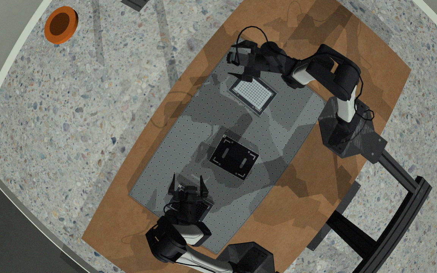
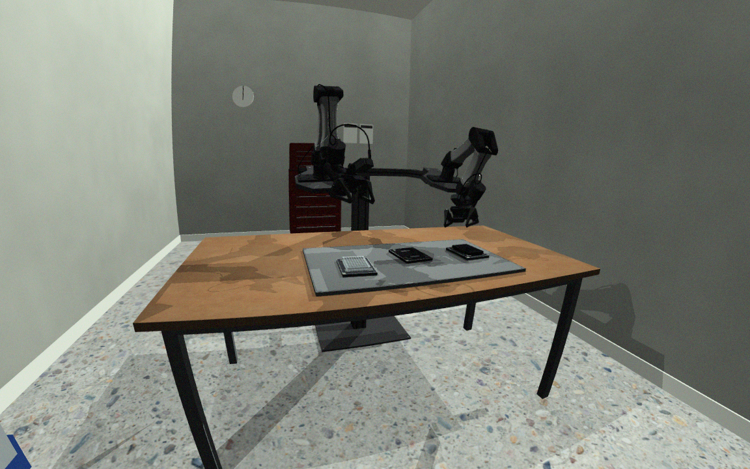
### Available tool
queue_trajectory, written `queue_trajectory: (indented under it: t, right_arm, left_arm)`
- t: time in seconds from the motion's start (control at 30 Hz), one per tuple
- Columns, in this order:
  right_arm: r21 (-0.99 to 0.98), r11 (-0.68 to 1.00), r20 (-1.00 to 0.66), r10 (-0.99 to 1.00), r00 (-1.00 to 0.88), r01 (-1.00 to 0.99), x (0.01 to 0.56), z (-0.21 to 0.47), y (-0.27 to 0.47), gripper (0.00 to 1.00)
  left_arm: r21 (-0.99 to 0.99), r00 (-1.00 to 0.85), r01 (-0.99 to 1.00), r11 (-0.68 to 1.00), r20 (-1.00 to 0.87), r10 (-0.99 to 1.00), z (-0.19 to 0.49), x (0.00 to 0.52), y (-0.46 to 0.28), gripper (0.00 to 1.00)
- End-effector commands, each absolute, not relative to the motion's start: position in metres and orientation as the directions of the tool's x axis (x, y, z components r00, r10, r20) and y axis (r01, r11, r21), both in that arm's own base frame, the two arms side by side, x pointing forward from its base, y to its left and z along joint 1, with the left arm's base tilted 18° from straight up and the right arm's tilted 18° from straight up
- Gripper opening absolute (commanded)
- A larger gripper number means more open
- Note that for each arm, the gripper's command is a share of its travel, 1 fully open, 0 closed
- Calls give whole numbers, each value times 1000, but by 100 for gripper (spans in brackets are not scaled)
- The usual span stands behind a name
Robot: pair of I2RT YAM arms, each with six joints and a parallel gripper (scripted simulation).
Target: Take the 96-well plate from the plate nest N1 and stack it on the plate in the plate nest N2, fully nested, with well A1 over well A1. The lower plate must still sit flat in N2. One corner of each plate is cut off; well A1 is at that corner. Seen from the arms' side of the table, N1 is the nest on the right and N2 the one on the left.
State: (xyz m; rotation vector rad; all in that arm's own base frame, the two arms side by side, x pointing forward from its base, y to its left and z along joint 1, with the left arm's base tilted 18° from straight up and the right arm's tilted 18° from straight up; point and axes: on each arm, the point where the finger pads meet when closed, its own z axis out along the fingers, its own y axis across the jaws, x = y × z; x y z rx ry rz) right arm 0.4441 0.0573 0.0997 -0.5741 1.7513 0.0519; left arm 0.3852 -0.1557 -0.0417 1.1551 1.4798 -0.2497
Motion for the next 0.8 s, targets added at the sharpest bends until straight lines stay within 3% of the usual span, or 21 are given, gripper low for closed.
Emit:
queue_trajectory:
  t: [0.0, 0.77]
  right_arm:
    - [-202, 897, -915, -316, -251, -393, 449, 78, 57, 100]
    - [-27, 946, -826, -203, -526, -322, 446, 24, 66, 100]
  left_arm:
    - [392, 42, 717, 577, -849, 526, -32, 384, -145, 100]
    - [127, -583, 456, 881, -705, 404, -12, 308, -80, 100]
